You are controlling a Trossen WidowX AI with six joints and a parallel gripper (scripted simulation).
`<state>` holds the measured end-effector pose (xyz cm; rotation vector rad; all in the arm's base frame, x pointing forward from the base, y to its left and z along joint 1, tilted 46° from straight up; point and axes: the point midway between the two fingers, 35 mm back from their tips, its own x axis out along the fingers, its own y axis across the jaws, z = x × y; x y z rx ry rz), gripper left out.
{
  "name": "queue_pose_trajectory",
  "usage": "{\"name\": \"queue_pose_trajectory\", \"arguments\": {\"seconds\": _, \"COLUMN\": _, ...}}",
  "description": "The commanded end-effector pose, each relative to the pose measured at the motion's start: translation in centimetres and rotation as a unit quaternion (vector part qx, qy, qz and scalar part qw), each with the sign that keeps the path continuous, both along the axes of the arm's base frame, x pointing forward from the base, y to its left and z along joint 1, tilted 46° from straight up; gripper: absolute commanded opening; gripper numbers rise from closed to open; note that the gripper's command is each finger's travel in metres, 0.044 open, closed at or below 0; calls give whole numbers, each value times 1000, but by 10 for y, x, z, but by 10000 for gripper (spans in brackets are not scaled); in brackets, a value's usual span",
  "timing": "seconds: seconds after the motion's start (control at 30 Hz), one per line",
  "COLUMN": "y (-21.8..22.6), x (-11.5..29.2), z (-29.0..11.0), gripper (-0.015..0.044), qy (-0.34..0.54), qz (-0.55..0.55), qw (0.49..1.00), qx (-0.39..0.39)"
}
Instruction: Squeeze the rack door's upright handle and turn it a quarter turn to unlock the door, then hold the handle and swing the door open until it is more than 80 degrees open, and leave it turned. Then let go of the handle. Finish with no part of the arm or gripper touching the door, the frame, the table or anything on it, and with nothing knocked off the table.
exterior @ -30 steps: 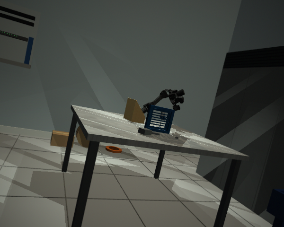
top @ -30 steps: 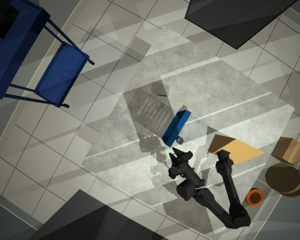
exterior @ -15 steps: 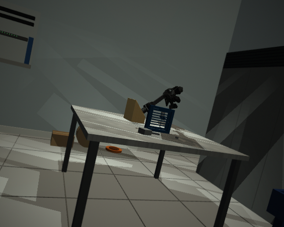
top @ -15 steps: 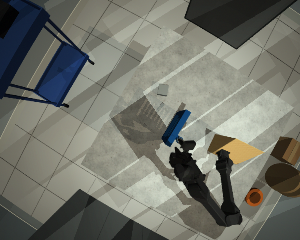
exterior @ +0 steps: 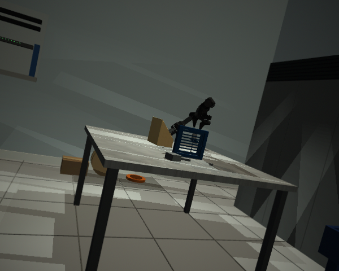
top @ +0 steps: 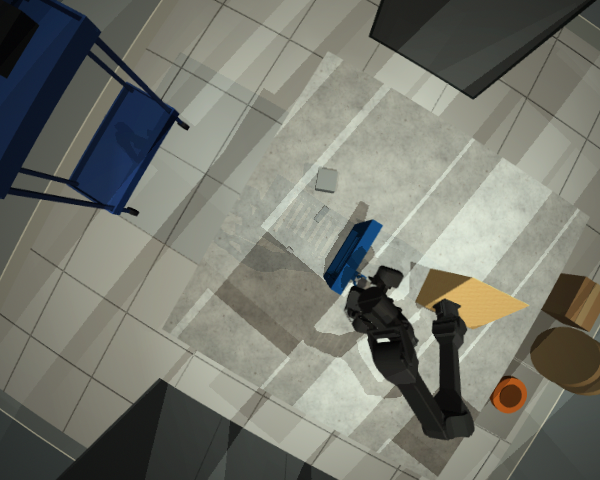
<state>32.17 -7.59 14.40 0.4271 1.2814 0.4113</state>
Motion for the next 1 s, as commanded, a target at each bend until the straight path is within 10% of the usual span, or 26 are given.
{"name": "queue_pose_trajectory", "arguments": {"seconds": 0.0, "y": -4, "x": -4, "z": -1, "gripper": 286, "qy": 29, "qz": -4, "qw": 999, "qx": 46}}
{"name": "queue_pose_trajectory", "arguments": {"seconds": 0.97, "y": 6, "x": -4, "z": -14, "gripper": 286, "qy": 91, "qz": -15, "qw": 988, "qx": 126}}
